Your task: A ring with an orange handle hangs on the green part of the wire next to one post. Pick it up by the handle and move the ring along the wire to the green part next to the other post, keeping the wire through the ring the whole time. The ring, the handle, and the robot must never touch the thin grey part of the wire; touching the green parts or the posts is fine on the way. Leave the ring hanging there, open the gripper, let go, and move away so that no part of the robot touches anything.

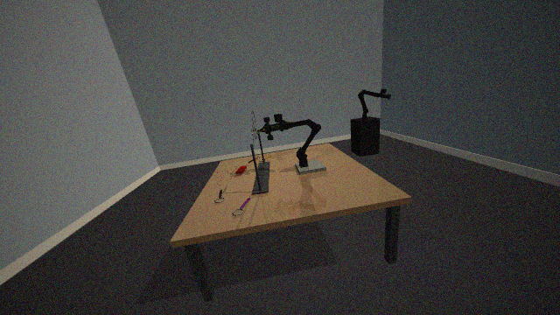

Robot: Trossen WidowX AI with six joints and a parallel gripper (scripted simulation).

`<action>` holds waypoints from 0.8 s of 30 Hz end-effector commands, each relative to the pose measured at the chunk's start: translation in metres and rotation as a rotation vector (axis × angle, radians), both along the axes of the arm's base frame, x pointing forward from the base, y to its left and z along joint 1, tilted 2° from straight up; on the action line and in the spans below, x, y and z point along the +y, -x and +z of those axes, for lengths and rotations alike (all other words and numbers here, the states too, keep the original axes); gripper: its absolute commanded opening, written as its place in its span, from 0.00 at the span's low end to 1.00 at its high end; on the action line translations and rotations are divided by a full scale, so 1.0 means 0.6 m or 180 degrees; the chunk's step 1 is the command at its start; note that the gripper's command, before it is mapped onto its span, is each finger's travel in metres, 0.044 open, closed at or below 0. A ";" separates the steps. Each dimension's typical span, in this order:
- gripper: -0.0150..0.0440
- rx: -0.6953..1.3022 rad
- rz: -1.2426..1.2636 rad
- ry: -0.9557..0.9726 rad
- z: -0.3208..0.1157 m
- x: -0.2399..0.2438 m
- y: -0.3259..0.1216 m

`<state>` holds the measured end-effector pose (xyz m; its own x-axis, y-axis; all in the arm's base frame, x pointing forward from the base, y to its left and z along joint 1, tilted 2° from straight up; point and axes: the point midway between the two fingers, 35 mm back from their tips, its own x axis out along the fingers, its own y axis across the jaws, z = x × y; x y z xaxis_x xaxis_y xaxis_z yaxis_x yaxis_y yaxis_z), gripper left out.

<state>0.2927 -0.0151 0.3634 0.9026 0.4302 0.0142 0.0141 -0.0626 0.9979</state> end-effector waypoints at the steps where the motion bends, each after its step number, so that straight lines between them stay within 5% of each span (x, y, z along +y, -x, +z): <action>1: 0.00 -0.0027 0.0019 -0.0189 0.020 -0.001 0.001; 24: 0.00 -0.0089 0.0061 -0.1640 0.136 -0.048 0.007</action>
